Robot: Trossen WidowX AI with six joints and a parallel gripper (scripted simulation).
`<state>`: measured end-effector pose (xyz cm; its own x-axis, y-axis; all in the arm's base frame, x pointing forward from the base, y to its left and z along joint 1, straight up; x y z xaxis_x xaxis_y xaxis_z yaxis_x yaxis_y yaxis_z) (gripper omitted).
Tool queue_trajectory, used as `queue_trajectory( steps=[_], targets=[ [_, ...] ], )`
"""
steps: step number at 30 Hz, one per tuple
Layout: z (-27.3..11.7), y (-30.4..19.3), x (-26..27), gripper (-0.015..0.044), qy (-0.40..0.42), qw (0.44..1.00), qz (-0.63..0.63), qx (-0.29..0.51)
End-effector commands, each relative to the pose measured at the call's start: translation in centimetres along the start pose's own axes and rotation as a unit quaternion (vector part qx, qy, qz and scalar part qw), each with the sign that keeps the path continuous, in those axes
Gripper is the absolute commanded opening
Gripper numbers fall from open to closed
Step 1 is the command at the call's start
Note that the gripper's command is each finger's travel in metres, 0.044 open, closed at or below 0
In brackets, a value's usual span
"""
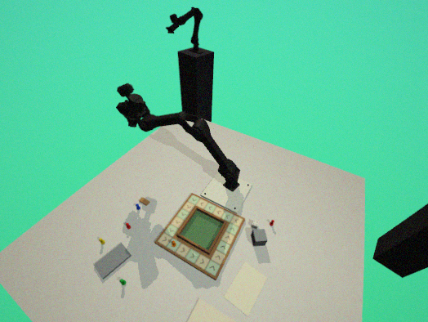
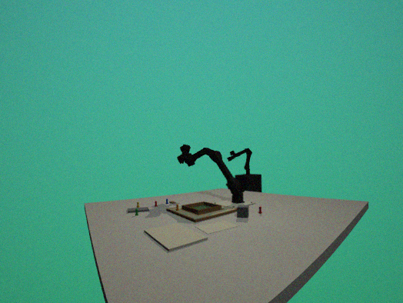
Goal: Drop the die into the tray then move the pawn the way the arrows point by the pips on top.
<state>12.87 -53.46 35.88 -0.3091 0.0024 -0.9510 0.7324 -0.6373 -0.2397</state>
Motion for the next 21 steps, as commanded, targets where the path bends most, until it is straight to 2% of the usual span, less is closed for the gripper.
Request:
queue_trajectory(
  steps=[1,5,13,21],
  targets=[
    [-0.2,0.2,-0.1,0.0374,0.000,1.000,0.002,-0.004],
    [-4.9,3.4,-1.3,0.0275,-0.005,0.996,0.040,-0.083],
    [-17.8,8.6,-3.5,0.0275,0.013,0.955,0.114,-0.272],
    [-30.7,9.5,-4.5,0.0275,0.062,0.885,0.153,-0.434]
  ],
)
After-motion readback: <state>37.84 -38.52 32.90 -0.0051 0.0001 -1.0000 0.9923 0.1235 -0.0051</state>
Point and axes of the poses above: the point midway between the two fingers, 35 mm back from their tips, its own z axis out along the fingers, its own x axis across the jaws, y = z × x, the point moved 2 cm from there along -z, back along the fingers, and after that the axes turned 5 degrees about z, right-handed, at the moved point
